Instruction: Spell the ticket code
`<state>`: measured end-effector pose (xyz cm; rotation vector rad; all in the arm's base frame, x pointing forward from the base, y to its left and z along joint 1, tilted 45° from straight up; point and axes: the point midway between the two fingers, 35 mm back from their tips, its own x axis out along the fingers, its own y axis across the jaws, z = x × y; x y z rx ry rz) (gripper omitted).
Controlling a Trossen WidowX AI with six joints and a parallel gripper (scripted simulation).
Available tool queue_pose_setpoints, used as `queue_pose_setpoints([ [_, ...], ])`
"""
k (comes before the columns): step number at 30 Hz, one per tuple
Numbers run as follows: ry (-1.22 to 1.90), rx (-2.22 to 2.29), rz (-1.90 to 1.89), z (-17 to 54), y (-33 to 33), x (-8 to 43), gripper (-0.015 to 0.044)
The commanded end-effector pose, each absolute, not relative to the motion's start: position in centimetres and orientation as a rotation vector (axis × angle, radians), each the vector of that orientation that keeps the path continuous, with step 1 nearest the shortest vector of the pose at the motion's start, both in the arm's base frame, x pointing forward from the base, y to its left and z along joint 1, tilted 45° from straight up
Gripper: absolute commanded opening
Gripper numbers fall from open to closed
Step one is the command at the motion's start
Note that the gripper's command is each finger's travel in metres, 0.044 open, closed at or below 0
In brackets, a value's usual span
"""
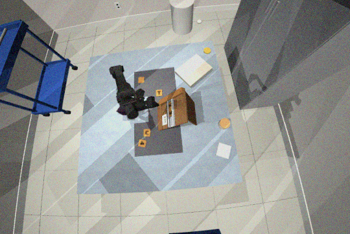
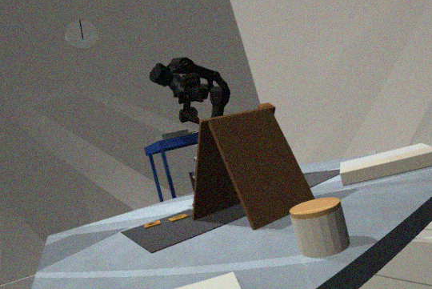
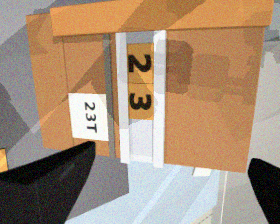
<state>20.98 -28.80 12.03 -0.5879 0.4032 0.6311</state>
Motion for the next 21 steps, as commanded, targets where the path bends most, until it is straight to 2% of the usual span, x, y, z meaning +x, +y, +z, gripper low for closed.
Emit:
queue_pose_setpoints([
  [1, 0.393, -0.599, 0.632, 12.1, -28.7, 20.9, 0.0440],
  [6, 0.393, -0.599, 0.632, 12.1, -28.7, 20.9, 0.0440],
  [10, 0.419, -0.596, 0.689, 12.4, -26.5, 23.0, 0.0340],
  [21, 0.500, -0.696, 0.885, 14.3, -15.5, 30.7, 0.0340],
])
